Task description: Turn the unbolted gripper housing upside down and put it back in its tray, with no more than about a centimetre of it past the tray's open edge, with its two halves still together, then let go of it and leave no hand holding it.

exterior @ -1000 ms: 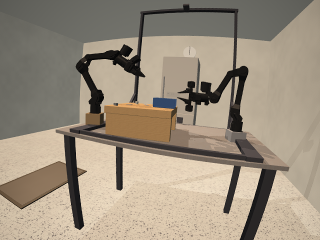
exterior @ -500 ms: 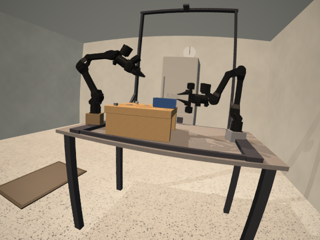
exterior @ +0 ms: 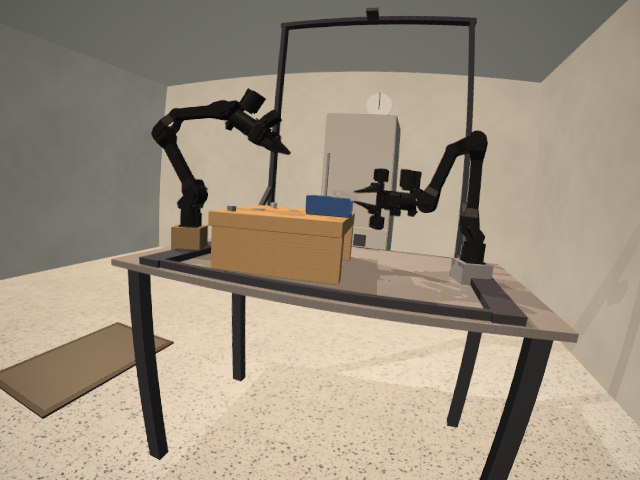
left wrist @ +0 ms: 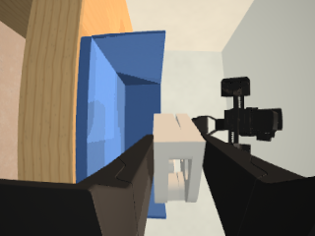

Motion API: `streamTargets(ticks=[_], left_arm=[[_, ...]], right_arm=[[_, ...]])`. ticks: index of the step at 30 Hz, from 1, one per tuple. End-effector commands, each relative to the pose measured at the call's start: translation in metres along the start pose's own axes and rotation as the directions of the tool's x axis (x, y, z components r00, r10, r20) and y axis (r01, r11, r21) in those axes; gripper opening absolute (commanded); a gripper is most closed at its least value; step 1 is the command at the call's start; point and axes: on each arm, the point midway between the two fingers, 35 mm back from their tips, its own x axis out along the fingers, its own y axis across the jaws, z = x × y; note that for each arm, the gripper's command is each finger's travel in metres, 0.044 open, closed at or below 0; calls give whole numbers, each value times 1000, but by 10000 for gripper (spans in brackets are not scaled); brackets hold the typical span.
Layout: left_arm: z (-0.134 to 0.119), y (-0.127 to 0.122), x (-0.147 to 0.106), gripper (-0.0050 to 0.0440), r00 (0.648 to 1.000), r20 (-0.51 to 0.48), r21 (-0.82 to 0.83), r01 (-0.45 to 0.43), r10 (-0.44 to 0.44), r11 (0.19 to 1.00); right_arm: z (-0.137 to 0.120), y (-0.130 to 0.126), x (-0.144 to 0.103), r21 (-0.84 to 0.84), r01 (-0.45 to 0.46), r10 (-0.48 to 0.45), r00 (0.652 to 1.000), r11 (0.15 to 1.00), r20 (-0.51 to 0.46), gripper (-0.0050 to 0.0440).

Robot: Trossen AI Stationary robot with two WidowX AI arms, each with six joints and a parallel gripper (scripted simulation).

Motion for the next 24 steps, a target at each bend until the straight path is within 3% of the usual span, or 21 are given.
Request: streamTargets(ticks=[1, 24], left_arm=[[0, 0, 1, 119, 1000, 1, -2, 9, -9, 1000], [0, 16, 1, 119, 1000, 1, -1, 8, -8, 1000]], right_arm=[[5, 0, -4, 5, -3, 3, 1000, 1000, 19, 440], [5, 0, -4, 5, -3, 3, 1000, 1000, 19, 440]])
